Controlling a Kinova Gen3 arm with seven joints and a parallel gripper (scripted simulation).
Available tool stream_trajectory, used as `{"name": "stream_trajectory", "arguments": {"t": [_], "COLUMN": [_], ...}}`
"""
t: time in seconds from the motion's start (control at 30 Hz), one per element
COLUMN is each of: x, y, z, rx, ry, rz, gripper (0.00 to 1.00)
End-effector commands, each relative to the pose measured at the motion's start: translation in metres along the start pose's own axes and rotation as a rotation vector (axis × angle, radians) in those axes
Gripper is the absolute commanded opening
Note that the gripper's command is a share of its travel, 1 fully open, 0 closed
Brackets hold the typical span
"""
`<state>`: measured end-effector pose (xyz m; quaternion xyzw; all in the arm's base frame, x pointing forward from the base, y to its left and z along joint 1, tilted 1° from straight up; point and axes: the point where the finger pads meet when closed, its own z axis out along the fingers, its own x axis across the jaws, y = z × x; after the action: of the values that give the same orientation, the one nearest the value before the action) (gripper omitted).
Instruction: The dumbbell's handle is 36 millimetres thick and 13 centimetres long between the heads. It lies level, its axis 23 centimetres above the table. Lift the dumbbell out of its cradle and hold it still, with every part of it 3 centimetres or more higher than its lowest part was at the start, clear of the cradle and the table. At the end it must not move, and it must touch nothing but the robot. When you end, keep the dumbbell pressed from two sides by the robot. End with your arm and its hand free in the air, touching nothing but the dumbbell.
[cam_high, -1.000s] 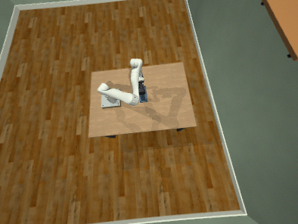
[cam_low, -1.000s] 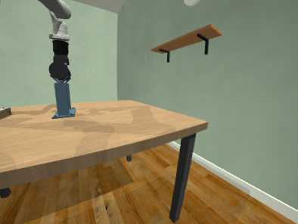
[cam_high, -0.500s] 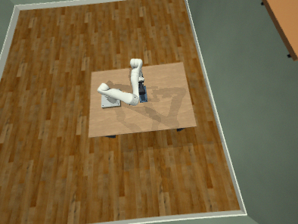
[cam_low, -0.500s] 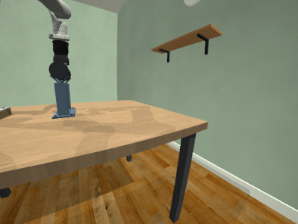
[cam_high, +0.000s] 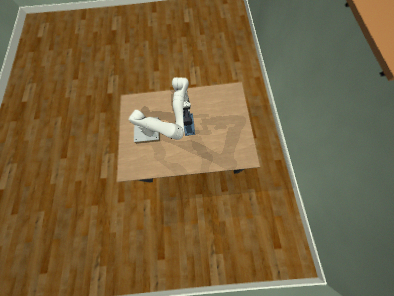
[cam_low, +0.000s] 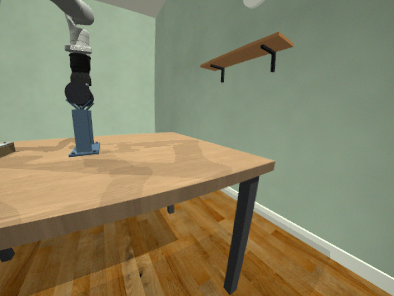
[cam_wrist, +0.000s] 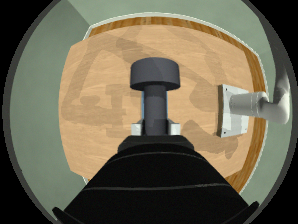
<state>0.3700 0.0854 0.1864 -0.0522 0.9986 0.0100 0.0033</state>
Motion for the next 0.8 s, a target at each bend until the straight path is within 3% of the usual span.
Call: {"name": "stream_trajectory", "arguments": {"t": [0.0,0.4,0.77], "x": [0.001,0.001,0.001], "y": [0.0,0.0,0.0], "z": [-0.001,-0.006,-0.027], "rx": [0.001,0.001,0.001], "ry": [0.002,0.001,0.001], "rz": [-0.002,-0.001,-0.001], "gripper": [0.0,0.0,0.0]}}
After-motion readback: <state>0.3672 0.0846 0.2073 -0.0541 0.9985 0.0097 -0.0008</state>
